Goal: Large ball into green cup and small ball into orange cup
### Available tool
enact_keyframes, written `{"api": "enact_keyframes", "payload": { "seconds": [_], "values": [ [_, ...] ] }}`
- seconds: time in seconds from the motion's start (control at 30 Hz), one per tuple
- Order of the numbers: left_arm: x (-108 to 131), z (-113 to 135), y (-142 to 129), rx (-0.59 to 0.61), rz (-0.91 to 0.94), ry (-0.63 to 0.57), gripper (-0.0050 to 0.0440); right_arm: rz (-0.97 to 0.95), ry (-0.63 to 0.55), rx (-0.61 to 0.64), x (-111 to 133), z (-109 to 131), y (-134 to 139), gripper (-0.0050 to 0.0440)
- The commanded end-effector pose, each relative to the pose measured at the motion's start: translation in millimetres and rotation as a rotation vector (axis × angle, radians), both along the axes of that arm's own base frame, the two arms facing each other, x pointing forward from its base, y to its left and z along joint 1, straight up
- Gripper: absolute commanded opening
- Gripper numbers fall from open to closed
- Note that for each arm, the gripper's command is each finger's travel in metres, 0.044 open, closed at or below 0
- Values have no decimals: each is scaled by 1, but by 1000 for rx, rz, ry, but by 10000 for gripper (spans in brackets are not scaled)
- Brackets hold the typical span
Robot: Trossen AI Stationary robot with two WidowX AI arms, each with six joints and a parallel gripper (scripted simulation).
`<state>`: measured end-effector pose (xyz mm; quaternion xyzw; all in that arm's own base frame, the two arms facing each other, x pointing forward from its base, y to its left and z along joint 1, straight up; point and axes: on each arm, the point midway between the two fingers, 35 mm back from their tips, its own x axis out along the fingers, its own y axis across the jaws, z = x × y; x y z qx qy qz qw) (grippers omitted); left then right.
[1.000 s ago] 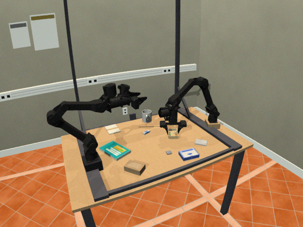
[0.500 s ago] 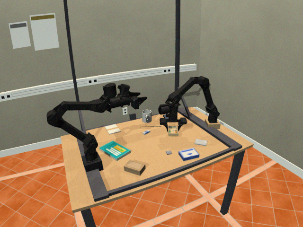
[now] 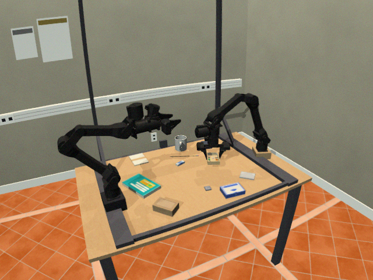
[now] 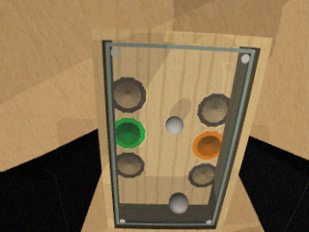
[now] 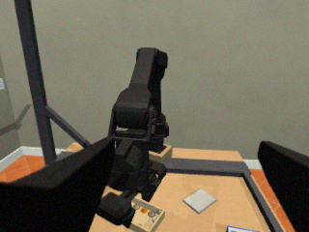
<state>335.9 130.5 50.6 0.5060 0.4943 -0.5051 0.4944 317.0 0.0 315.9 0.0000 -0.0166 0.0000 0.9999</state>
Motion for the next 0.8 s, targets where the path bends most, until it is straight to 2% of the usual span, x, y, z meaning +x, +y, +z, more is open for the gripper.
{"api": "enact_keyframes", "payload": {
  "seconds": [0.0, 0.03, 0.07, 0.17, 0.23, 0.5, 0.77],
  "values": [
    [6, 17, 2, 19, 0, -43, -50, 0, -17, 0, -1, 7, 0, 400],
    [7, 21, 1, 20, 1, -44, -50, 0, -17, 0, -1, 7, 0, 400],
    [2, 9, 0, 5, 1, -6, -50, 0, -17, 0, -1, 7, 0, 400],
    [3, 9, 0, 6, 2, -11, -50, 0, -17, 0, -1, 7, 0, 400],
    [6, 21, 2, 19, 0, -43, -50, 0, -17, 0, -1, 7, 0, 400],
    [7, 29, 2, 21, 1, -48, -50, 0, -17, 0, -1, 7, 0, 400],
    [4, 24, -1, 58, 1, -33, -50, 0, -17, 0, -1, 7, 0, 400]
  ]
}}
